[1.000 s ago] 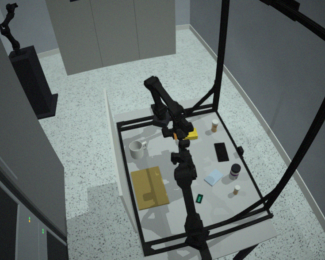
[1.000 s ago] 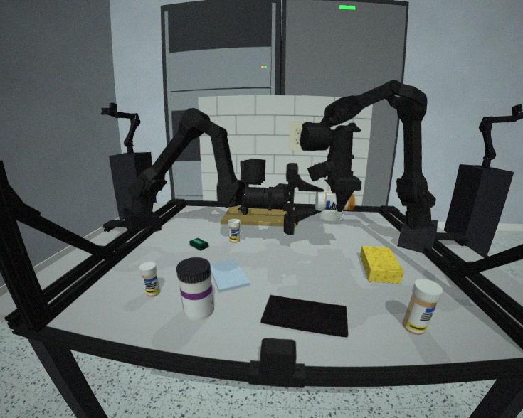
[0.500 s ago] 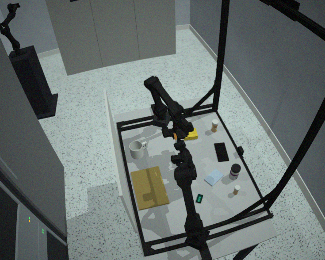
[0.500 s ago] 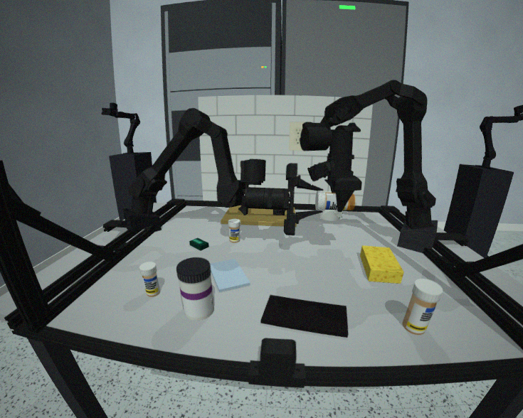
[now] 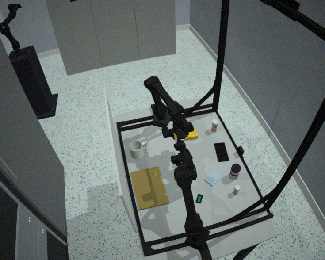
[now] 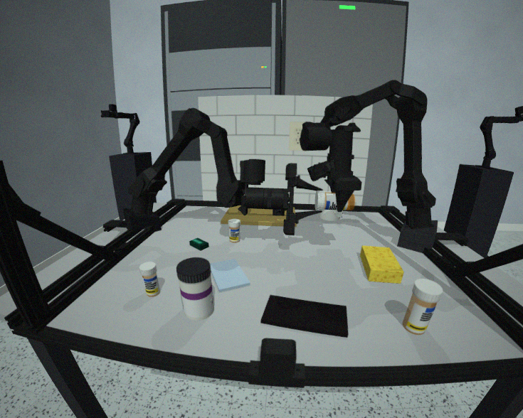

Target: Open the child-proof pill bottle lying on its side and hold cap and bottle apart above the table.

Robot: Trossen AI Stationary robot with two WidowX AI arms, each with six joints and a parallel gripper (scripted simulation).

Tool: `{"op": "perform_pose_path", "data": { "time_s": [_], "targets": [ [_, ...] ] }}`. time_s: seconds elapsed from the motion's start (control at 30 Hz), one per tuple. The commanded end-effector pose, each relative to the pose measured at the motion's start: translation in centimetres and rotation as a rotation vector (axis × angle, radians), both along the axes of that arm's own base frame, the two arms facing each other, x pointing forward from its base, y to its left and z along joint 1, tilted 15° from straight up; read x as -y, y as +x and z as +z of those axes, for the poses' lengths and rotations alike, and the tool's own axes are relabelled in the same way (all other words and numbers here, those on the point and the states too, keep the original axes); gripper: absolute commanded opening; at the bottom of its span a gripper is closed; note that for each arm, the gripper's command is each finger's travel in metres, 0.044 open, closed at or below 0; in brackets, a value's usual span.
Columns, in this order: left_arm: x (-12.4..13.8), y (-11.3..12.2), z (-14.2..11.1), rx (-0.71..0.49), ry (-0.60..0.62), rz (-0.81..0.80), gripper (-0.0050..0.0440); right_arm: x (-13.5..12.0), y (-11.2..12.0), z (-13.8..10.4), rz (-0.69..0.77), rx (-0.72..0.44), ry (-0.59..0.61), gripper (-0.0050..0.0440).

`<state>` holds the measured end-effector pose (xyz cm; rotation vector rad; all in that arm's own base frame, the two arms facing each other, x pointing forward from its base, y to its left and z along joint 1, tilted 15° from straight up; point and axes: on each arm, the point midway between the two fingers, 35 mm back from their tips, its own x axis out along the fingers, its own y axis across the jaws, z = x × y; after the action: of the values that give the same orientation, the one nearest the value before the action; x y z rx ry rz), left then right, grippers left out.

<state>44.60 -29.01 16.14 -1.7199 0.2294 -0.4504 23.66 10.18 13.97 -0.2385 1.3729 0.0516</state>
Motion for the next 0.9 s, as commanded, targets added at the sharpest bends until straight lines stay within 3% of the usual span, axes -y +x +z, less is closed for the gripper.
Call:
{"op": "perform_pose_path", "data": {
  "time_s": [0.0, 0.47, 0.87],
  "targets": [
    [-0.2, -0.8, 0.1, 0.003, -0.011, -0.009, 0.0000, 0.0, 0.7, 0.4, 0.002, 0.038, -0.004, 0.0000],
    [-2.1, -5.0, -0.7, 0.003, -0.011, -0.009, 0.0000, 0.0, 0.7, 0.4, 0.002, 0.038, -0.004, 0.0000],
    [-2.3, -5.5, -0.9, 0.002, -0.009, -0.011, 0.0000, 0.0, 0.7, 0.4, 0.002, 0.038, -0.004, 0.0000]
  ]
}}
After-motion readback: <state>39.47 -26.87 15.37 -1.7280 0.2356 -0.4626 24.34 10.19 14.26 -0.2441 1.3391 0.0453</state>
